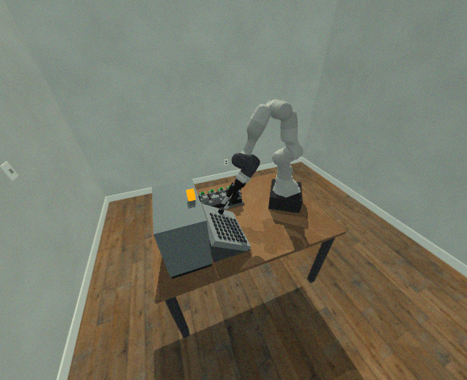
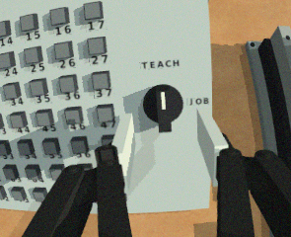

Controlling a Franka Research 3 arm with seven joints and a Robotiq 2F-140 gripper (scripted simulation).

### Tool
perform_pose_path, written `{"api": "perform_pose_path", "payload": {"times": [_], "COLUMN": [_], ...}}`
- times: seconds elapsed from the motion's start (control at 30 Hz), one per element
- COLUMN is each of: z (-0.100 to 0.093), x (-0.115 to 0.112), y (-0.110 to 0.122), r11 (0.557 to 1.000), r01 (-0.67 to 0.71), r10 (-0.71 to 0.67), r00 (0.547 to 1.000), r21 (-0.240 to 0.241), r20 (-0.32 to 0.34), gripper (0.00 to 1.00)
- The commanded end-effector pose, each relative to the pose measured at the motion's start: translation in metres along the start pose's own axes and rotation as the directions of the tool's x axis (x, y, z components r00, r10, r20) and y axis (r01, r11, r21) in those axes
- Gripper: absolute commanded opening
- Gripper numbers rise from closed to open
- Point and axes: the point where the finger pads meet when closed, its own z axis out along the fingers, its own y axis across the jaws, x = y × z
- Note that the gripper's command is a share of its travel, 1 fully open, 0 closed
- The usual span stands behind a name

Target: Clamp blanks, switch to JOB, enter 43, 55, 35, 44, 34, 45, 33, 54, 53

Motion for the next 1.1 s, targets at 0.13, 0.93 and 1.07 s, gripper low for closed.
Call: {"api": "perform_pose_path", "payload": {"times": [0.13, 0.93, 1.07], "z": [0.0, 0.014, 0.02], "x": [0.0, 0.0, 0.0], "y": [0.0, 0.0, 0.0], "r11": [1.0, 1.0, 1.0], "r01": [-0.007, -0.007, -0.007], "r10": [0.007, 0.007, 0.007], "r00": [1.0, 1.0, 1.0], "r21": [0.0, 0.0, 0.0], "r20": [-0.001, -0.001, -0.001], "gripper": [0.33, 0.33, 0.33]}}
